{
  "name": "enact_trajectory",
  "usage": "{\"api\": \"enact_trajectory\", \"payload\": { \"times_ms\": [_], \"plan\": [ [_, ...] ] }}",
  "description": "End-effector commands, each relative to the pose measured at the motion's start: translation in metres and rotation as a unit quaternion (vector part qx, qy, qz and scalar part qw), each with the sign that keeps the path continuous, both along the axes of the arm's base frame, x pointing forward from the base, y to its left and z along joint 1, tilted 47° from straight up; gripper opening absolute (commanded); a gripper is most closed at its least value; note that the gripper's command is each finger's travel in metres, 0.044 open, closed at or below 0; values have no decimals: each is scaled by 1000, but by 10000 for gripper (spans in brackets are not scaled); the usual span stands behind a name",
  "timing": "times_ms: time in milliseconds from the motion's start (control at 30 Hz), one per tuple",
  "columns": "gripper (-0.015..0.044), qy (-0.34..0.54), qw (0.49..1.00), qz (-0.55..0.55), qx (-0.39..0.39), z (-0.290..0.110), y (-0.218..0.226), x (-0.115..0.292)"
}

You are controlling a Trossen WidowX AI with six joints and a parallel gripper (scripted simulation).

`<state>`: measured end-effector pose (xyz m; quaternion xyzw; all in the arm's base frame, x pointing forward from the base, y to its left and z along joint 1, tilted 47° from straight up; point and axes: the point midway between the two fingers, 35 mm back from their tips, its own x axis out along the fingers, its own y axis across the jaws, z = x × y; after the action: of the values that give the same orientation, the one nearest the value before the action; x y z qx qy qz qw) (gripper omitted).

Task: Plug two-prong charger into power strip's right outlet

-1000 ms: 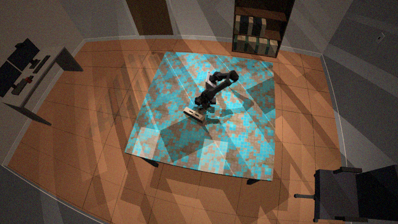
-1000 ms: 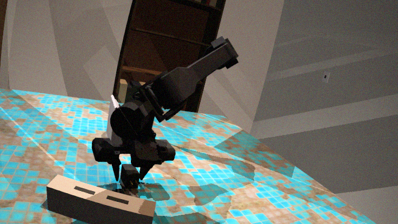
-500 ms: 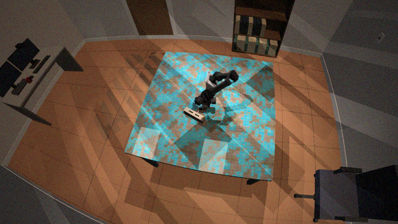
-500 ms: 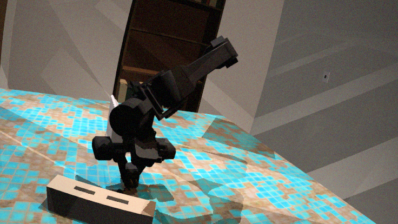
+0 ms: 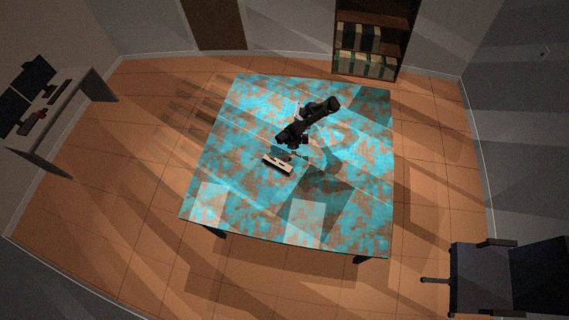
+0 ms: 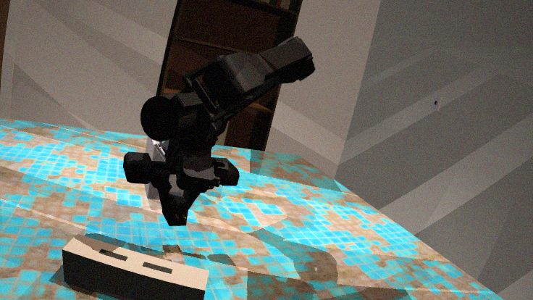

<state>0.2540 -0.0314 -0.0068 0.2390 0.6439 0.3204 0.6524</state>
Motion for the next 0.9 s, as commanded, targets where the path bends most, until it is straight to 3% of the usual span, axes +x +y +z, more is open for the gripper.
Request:
{"api": "enact_trajectory", "payload": {
  "times_ms": [0, 867],
  "plan": [
    [0, 10, 1000, -6, -1, -2, -1, 0],
    [0, 146, 980, -135, 4, -56, -6, 4]
  ]
}}
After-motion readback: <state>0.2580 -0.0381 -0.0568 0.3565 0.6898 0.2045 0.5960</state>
